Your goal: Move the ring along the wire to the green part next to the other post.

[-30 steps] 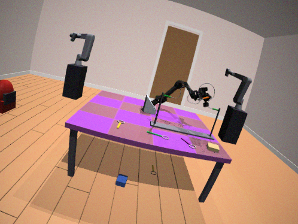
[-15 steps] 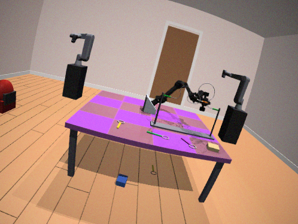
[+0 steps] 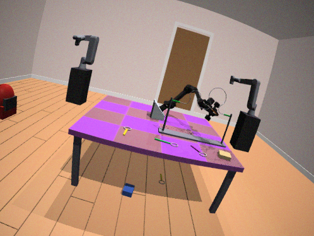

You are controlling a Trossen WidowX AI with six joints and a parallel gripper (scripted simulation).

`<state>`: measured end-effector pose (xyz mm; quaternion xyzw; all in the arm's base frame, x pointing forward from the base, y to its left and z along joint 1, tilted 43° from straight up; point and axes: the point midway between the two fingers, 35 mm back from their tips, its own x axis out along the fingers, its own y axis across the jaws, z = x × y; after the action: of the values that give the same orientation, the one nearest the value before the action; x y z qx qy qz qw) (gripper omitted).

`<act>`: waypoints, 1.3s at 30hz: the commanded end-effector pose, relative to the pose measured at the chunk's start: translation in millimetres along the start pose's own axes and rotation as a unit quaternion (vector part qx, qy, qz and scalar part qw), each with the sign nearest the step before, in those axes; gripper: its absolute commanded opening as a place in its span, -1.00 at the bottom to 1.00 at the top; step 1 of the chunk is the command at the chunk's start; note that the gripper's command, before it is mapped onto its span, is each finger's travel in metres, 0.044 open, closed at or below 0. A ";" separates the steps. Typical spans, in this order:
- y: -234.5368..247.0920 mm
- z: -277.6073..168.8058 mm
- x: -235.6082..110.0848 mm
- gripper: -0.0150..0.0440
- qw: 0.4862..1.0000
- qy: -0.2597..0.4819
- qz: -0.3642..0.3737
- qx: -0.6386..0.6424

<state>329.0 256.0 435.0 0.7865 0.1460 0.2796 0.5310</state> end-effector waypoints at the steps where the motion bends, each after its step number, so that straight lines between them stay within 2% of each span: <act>1: -17.9 0.3 -3.0 -1.00 0.998 0.008 -0.030 -0.050; 16: -69.2 14.8 -17.8 -1.00 0.970 0.029 -0.123 -0.209; 39: -120.4 58.3 -49.5 -1.00 0.883 0.054 -0.236 -0.401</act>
<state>332.5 239.1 302.8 0.4591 0.2260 0.2266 0.8287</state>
